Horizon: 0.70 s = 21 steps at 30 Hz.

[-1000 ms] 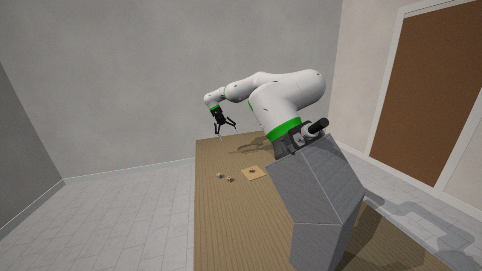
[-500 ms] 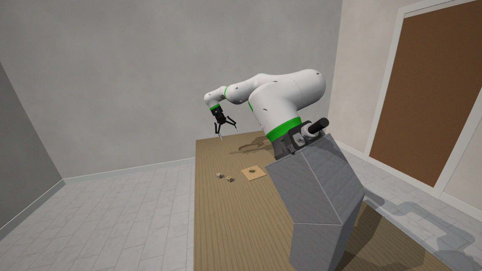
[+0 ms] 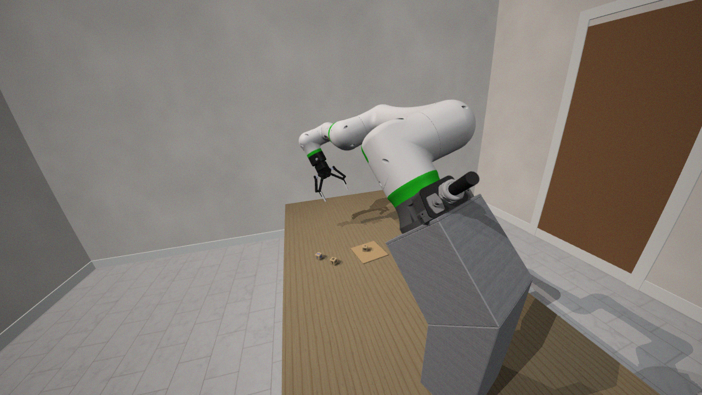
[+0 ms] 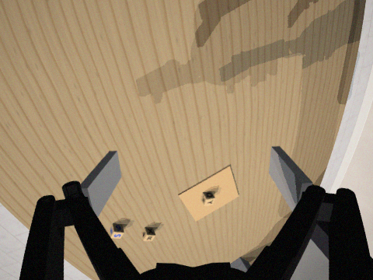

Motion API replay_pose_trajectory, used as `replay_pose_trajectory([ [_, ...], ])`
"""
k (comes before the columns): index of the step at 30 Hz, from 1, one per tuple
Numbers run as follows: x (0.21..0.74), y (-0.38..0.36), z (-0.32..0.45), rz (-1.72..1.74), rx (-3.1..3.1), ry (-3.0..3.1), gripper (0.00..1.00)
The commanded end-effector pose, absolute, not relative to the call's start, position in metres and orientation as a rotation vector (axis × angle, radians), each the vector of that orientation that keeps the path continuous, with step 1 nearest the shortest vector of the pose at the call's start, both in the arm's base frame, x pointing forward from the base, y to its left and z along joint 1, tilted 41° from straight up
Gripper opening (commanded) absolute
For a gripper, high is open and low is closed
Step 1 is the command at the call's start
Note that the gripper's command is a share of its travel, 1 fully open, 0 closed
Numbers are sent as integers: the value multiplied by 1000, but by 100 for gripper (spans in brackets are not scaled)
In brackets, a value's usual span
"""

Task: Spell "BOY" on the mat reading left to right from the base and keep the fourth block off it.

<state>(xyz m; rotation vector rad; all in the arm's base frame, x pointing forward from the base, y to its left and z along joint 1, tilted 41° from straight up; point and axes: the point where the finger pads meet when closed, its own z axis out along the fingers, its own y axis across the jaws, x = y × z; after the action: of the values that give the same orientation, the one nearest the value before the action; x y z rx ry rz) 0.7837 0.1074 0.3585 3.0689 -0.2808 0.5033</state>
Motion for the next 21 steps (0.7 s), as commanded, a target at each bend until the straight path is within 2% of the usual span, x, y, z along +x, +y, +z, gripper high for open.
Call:
replay_pose_trajectory([
  [1, 775, 102, 359, 484, 3071, -262, 100],
  [19, 775, 102, 359, 484, 3071, -262, 100],
  [21, 762, 95, 358, 448, 3076, -237, 100],
])
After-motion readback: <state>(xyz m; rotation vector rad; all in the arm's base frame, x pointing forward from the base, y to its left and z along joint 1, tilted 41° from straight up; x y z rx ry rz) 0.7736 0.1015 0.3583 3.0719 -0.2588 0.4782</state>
